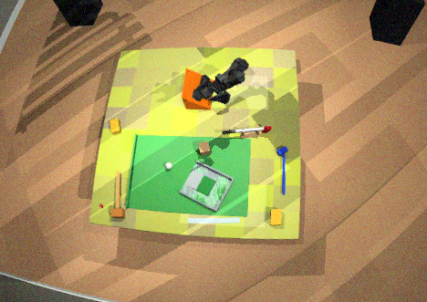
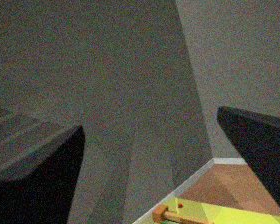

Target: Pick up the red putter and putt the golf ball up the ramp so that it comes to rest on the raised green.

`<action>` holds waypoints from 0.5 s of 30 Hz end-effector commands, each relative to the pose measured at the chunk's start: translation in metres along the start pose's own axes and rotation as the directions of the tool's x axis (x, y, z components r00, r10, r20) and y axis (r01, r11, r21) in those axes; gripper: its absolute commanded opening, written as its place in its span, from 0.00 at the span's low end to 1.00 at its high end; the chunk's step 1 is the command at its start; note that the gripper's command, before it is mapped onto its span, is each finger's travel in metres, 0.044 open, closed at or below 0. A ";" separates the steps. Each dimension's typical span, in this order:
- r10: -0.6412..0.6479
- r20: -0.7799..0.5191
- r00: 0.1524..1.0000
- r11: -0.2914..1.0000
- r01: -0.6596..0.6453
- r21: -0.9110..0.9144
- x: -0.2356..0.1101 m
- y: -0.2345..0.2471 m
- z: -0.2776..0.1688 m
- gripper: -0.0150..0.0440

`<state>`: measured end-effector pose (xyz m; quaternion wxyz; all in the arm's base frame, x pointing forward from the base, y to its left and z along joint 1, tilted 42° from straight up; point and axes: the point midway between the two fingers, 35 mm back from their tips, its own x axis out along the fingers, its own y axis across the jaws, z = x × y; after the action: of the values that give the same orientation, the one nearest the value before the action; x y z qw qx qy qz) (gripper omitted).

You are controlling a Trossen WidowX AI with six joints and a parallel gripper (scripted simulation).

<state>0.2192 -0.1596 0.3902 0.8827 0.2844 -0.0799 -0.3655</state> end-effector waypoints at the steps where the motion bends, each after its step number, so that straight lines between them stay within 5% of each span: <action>1: 0.079 -0.339 0.937 0.905 -0.210 -0.370 0.013 0.017 -0.079 1.00; 8: 0.125 -0.620 0.774 0.669 -0.528 -0.524 0.003 0.029 -0.148 1.00; 15: 0.144 -0.842 0.520 0.333 -0.827 -0.454 -0.027 0.038 -0.211 1.00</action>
<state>0.2897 -0.0801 0.2864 0.9620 0.0184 0.2505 -0.1071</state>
